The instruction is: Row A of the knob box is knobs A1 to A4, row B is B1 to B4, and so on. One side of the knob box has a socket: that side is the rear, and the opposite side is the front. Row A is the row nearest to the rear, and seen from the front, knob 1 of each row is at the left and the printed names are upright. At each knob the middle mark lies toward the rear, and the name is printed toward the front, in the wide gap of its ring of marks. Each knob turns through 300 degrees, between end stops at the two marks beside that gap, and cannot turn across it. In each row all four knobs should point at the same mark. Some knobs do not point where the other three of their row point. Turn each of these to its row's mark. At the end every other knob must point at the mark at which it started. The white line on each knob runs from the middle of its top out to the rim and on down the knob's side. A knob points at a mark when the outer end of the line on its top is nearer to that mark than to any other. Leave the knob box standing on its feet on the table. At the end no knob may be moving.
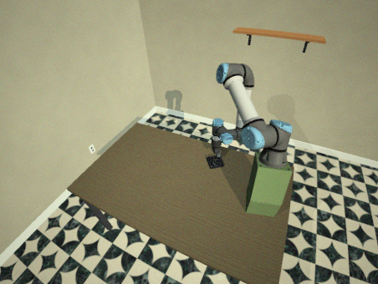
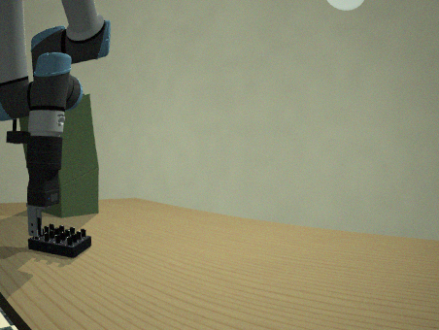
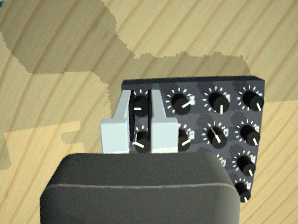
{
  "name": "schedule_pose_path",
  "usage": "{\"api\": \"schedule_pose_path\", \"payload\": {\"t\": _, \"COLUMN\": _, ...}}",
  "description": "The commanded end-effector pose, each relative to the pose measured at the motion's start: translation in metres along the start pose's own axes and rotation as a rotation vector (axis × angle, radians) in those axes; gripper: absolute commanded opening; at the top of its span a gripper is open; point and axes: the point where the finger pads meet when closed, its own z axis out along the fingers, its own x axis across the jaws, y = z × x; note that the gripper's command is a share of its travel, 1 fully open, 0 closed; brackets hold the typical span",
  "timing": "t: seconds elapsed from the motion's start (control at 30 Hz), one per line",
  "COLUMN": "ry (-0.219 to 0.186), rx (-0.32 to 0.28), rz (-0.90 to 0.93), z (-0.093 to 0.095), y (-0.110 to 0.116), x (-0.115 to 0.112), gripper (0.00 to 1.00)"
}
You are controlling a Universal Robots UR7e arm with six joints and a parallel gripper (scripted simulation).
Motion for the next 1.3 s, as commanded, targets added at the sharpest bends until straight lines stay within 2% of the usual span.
{"api": "schedule_pose_path", "payload": {"t": 0.0, "ry": -0.004, "rx": -0.001, "rz": 0.0, "z": 0.0, "y": 0.001, "x": -0.002, "gripper": 0.3}}
{"api": "schedule_pose_path", "payload": {"t": 0.13, "ry": -0.004, "rx": -0.001, "rz": 0.0, "z": 0.0, "y": 0.001, "x": -0.002, "gripper": 0.3}}
{"api": "schedule_pose_path", "payload": {"t": 0.17, "ry": -0.004, "rx": -0.001, "rz": 0.0, "z": 0.0, "y": 0.001, "x": -0.002, "gripper": 0.46}}
{"api": "schedule_pose_path", "payload": {"t": 0.97, "ry": -0.004, "rx": -0.001, "rz": 0.0, "z": -0.002, "y": 0.001, "x": -0.002, "gripper": 0.46}}
{"api": "schedule_pose_path", "payload": {"t": 1.27, "ry": -0.001, "rx": 0.0, "rz": -0.001, "z": -0.021, "y": 0.001, "x": 0.0, "gripper": 0.46}}
